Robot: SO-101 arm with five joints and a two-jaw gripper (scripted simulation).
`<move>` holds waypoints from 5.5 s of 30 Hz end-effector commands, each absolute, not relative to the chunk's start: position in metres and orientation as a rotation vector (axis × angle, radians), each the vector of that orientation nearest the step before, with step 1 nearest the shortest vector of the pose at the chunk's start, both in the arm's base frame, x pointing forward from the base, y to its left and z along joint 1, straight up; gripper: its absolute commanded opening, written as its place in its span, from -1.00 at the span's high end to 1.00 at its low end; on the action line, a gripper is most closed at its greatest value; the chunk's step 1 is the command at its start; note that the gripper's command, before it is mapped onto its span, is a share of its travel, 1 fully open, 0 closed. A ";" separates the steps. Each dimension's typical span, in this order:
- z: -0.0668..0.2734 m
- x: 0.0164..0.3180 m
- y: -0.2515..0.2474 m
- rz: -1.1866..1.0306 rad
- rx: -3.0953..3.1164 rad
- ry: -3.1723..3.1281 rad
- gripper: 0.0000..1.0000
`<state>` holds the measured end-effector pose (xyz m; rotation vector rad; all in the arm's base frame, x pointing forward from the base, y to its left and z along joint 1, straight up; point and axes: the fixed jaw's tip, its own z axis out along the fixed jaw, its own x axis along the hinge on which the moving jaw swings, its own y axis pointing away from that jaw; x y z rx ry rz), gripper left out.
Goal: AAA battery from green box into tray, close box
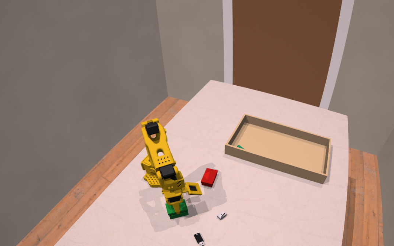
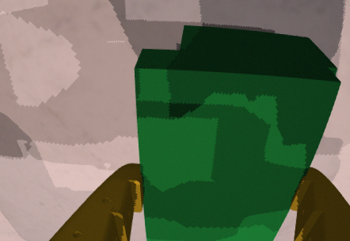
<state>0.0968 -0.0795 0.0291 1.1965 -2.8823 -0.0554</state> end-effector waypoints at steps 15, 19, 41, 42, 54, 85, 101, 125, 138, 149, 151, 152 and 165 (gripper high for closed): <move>0.033 0.104 -0.086 0.000 1.201 -2.903 0.56; 0.033 0.104 -0.086 0.000 1.201 -2.903 0.56; 0.033 0.107 -0.088 0.000 1.201 -2.903 0.56; 0.033 0.107 -0.088 0.000 1.201 -2.903 0.56; 0.033 0.112 -0.092 0.000 1.200 -2.903 0.56; 0.033 0.113 -0.093 0.000 1.200 -2.903 0.56; 0.033 0.121 -0.099 0.000 1.199 -2.904 0.56; 0.033 0.125 -0.103 0.000 1.198 -2.904 0.56; 0.033 0.126 -0.103 0.000 1.198 -2.904 0.56; 0.033 0.133 -0.109 0.000 1.197 -2.904 0.56; 0.033 0.135 -0.111 0.000 1.197 -2.905 0.56; 0.033 0.136 -0.112 0.000 1.197 -2.905 0.56; 0.033 0.141 -0.116 0.000 1.197 -2.905 0.56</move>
